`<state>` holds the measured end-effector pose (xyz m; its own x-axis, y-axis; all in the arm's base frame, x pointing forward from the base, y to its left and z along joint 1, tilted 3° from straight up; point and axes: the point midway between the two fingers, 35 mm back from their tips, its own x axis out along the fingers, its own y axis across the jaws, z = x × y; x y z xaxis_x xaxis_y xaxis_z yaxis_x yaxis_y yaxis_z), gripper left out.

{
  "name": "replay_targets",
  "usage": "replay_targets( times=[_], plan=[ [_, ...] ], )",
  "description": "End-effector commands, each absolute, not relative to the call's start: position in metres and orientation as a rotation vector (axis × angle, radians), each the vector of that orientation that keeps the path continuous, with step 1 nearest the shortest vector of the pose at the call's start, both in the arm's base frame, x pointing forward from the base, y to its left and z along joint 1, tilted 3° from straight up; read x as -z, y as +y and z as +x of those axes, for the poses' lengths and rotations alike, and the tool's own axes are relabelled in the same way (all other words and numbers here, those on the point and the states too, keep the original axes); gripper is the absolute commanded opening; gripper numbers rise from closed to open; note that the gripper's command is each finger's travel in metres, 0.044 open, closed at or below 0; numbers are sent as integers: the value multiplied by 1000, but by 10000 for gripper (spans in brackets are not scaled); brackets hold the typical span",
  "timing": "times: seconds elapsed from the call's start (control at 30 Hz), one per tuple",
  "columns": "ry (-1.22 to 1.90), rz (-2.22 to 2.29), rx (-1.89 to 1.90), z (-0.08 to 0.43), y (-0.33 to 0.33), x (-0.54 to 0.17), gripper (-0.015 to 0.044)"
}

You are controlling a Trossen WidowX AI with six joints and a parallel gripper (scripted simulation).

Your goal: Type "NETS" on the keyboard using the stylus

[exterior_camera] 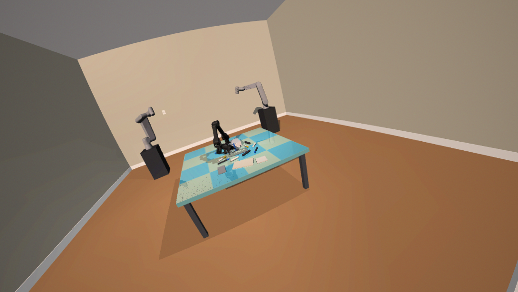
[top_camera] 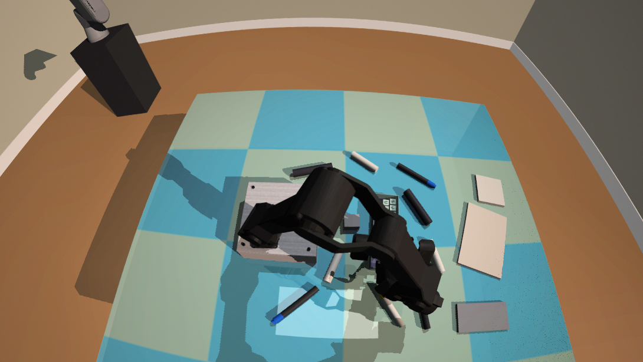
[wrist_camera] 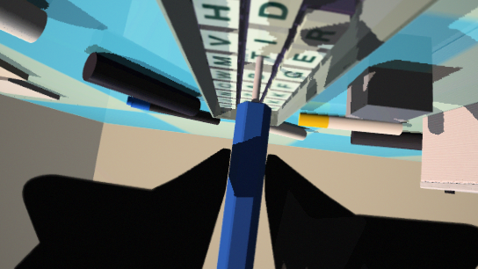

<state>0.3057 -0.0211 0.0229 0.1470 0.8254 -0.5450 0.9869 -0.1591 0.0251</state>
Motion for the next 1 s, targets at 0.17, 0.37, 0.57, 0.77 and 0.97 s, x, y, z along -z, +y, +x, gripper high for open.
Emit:
replay_targets(
  times=[0.17,0.37,0.57,0.77,0.97],
  plan=[
    [1739,2054,588,305,-21,-24,81],
    [1739,2054,587,305,-20,-47,81],
    [1739,2054,587,304,-19,-60,81],
    [1739,2054,587,304,-19,-60,81],
    [1739,2051,588,305,-16,-57,12]
  ],
)
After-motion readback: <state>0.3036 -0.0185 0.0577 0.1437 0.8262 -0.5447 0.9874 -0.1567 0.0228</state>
